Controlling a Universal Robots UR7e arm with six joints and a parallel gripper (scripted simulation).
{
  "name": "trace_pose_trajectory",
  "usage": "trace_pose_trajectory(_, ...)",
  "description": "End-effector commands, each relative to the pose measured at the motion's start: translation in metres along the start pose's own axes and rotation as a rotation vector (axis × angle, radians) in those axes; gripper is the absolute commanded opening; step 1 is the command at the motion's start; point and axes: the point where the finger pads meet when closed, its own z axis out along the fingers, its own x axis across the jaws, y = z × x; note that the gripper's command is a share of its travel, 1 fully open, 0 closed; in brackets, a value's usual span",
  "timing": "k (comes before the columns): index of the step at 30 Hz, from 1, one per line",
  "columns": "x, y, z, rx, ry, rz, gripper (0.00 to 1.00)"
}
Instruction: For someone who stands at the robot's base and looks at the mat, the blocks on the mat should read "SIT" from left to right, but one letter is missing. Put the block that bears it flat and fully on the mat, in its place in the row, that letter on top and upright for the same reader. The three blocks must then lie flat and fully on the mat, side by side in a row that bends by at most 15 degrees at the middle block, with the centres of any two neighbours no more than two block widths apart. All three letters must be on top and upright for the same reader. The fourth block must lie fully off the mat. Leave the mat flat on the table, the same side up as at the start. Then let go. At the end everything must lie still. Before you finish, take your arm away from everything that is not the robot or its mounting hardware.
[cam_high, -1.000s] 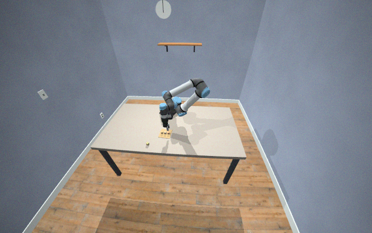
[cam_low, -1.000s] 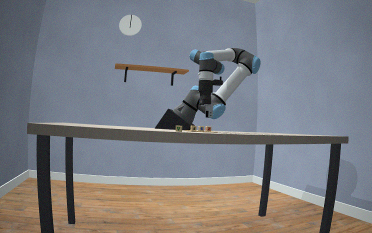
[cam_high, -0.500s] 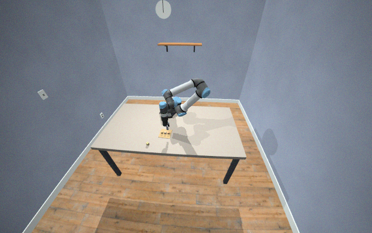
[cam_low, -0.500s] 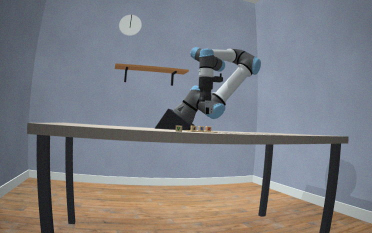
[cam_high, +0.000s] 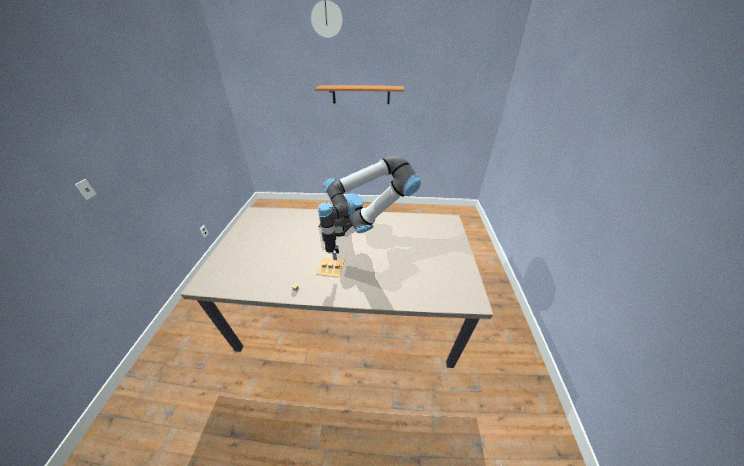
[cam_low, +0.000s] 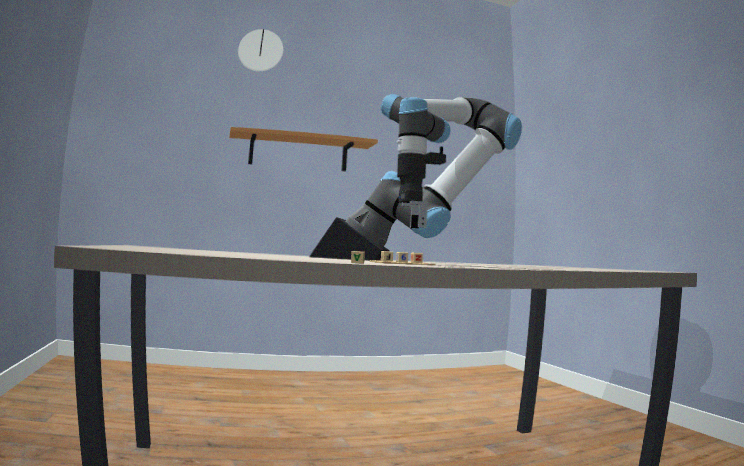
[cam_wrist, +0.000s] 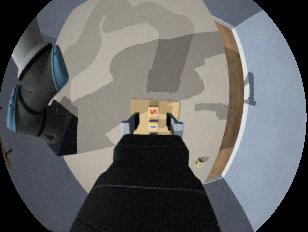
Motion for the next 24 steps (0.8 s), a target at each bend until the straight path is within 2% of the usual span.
trace_pose_trajectory(1,0.0,0.0,-0.001,-0.001,0.001,0.0,1.0)
trace_pose_trajectory(10,0.0,0.0,-0.017,-0.001,0.001,0.0,1.0)
trace_pose_trajectory(20,0.0,0.0,-0.068,-0.001,0.001,0.0,1.0)
trace_pose_trajectory(24,0.0,0.0,-0.082,-0.001,0.001,0.0,1.0)
